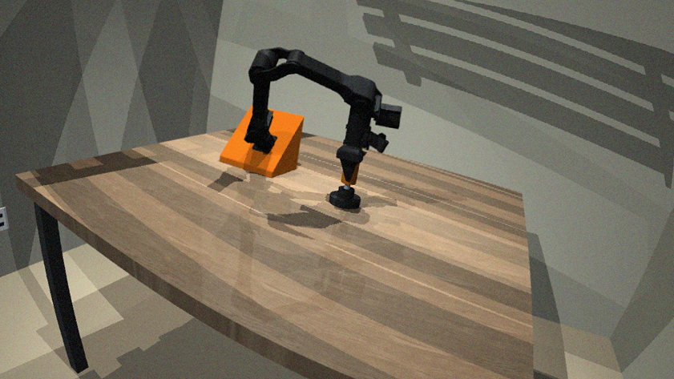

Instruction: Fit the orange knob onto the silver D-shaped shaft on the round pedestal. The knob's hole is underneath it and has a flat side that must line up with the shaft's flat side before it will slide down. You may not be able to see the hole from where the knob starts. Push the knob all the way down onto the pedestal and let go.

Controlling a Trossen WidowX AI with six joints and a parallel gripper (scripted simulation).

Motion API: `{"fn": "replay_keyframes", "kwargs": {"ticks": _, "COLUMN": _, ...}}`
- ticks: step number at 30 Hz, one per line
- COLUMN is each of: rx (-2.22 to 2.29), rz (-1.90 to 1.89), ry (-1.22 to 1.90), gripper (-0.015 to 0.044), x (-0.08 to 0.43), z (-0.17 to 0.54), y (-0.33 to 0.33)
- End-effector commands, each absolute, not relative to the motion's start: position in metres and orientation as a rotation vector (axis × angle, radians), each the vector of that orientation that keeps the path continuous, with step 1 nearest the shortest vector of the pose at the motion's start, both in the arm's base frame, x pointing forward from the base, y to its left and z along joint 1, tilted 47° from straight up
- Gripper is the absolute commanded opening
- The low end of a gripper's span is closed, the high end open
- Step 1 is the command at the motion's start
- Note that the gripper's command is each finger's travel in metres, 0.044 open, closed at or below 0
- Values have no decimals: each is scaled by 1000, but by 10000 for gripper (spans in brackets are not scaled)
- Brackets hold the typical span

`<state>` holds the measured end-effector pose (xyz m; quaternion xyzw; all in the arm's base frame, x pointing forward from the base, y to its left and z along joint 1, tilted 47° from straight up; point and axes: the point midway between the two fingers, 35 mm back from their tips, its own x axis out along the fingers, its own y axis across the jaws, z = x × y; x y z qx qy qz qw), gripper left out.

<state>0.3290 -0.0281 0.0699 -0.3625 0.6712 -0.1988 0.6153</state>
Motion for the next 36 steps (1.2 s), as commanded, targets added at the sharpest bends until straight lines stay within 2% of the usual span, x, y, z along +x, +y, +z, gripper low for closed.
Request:
{"fn": "replay_keyframes", "kwargs": {"ticks": 1, "rx": -838, "rz": -456, "ry": 1547, "gripper": 0, "x": 328, "z": 70, "y": -28}}
{"fn": "replay_keyframes", "kwargs": {"ticks": 20, "rx": -838, "rz": -456, "ry": 1547, "gripper": 0, "x": 326, "z": 73, "y": -25}}
{"fn": "replay_keyframes", "kwargs": {"ticks": 27, "rx": -684, "rz": -599, "ry": 1474, "gripper": 0, "x": 327, "z": 73, "y": -25}}
{"fn": "replay_keyframes", "kwargs": {"ticks": 36, "rx": -676, "rz": -607, "ry": 1470, "gripper": 0, "x": 331, "z": 72, "y": -26}}
